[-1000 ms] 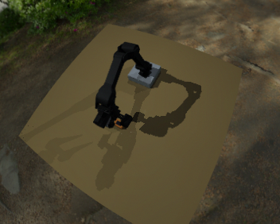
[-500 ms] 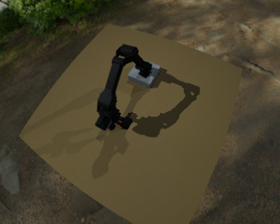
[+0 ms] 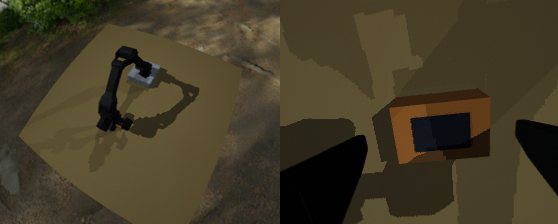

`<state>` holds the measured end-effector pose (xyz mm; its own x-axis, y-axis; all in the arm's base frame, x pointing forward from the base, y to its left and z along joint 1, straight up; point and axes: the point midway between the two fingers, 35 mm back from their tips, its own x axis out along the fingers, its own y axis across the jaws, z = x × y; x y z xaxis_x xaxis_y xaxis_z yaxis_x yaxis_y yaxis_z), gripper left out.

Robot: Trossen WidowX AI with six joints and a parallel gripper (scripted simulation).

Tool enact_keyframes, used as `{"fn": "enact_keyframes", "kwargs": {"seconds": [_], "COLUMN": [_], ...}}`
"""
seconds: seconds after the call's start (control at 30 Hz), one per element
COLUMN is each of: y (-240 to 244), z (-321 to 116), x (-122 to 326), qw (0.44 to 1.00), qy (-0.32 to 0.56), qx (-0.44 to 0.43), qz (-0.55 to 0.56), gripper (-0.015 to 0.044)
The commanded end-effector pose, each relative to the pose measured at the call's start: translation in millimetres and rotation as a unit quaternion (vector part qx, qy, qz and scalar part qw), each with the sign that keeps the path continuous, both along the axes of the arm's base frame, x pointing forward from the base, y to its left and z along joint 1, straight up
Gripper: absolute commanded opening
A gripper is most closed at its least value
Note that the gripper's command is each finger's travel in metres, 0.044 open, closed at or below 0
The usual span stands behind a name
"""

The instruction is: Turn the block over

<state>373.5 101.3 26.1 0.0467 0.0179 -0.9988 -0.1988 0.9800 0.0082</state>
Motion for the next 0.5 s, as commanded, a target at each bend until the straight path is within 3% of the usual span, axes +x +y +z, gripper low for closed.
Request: {"fn": "enact_keyframes", "kwargs": {"seconds": [0.0, 0.3, 0.47], "y": [-1.2, -1.2, -1.2], "z": [-10.2, -22.1, -22.1], "x": [-1.4, -1.4, -1.4], "qw": [1.000, 1.000, 1.000], "qy": [0.005, 0.005, 0.005], "qx": [-0.004, -0.004, -0.004], "qz": [0.002, 0.002, 0.002], "gripper": [0.0440, 0.0440, 0.0309]}}
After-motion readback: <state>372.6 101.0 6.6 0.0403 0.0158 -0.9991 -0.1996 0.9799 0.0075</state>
